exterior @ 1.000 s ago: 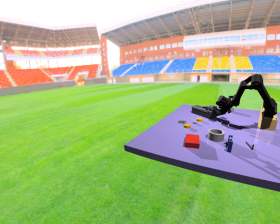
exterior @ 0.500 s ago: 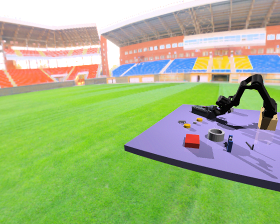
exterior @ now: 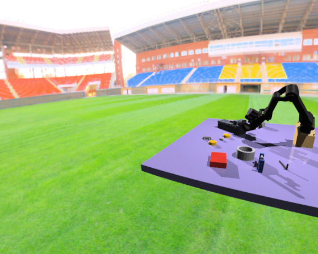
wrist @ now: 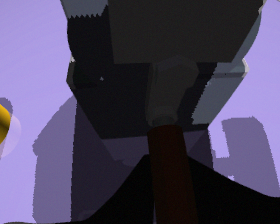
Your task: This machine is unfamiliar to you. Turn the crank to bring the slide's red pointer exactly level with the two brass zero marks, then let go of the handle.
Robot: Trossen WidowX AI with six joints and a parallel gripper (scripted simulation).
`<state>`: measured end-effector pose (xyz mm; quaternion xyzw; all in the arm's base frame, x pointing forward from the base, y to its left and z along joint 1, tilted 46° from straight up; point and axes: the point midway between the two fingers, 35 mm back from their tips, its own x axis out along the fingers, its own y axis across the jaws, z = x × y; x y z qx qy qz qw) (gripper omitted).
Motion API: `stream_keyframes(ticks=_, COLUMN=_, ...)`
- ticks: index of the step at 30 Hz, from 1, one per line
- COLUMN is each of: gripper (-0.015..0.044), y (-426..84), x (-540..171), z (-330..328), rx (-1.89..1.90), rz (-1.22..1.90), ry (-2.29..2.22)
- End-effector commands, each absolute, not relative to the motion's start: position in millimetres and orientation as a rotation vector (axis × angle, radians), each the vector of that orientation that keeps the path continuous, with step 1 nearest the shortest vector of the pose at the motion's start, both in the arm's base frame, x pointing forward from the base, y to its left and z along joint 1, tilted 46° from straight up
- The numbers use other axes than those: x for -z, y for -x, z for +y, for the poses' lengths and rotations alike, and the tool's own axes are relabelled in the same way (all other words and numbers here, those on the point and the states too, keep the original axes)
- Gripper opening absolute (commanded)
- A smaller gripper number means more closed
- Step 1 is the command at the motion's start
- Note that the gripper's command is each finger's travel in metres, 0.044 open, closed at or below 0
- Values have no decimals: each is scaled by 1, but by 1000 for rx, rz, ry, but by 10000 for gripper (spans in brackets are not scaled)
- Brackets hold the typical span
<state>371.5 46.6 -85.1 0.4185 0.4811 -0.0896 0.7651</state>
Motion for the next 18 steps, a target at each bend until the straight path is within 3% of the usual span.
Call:
stream_keyframes(ticks=1, gripper=0, y=-376, x=79, z=52, rx=171, rz=1034, ry=-911)
stream_keyframes(ticks=18, gripper=0, y=-377, x=78, z=53, rx=171, rz=1034, ry=-911)
